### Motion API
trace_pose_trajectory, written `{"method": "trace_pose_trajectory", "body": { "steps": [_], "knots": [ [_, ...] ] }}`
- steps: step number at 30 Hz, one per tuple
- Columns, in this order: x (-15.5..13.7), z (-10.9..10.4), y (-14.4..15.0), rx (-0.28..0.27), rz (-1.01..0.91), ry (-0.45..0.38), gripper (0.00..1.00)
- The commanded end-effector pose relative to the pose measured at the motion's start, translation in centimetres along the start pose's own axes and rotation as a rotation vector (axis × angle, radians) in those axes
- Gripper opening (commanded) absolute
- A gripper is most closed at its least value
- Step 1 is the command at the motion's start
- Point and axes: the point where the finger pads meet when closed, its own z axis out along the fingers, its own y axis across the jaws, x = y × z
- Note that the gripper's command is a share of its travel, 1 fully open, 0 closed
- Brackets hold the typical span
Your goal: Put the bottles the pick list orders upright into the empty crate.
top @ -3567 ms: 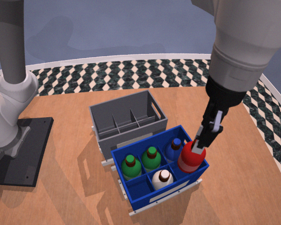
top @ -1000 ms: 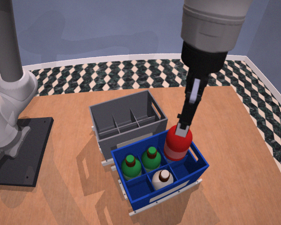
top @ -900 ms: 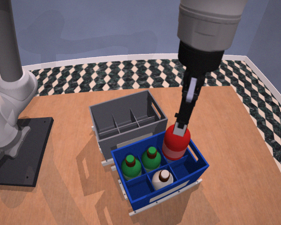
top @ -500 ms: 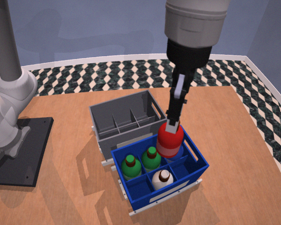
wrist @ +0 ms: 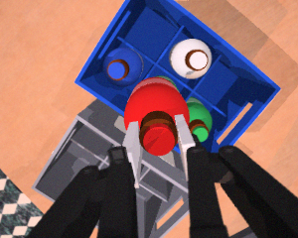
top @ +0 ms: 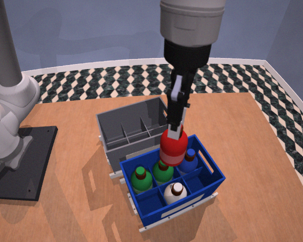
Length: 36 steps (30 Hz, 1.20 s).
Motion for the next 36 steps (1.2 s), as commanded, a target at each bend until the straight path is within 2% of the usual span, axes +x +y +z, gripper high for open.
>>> {"method": "trace_pose_trajectory", "body": {
  "steps": [1,36],
  "knots": [
    [-0.5,0.0,0.0,0.0,0.0,0.0,0.0],
    [-6.7,0.0,-0.4,0.0,0.0,0.0,0.0]
  ]
}}
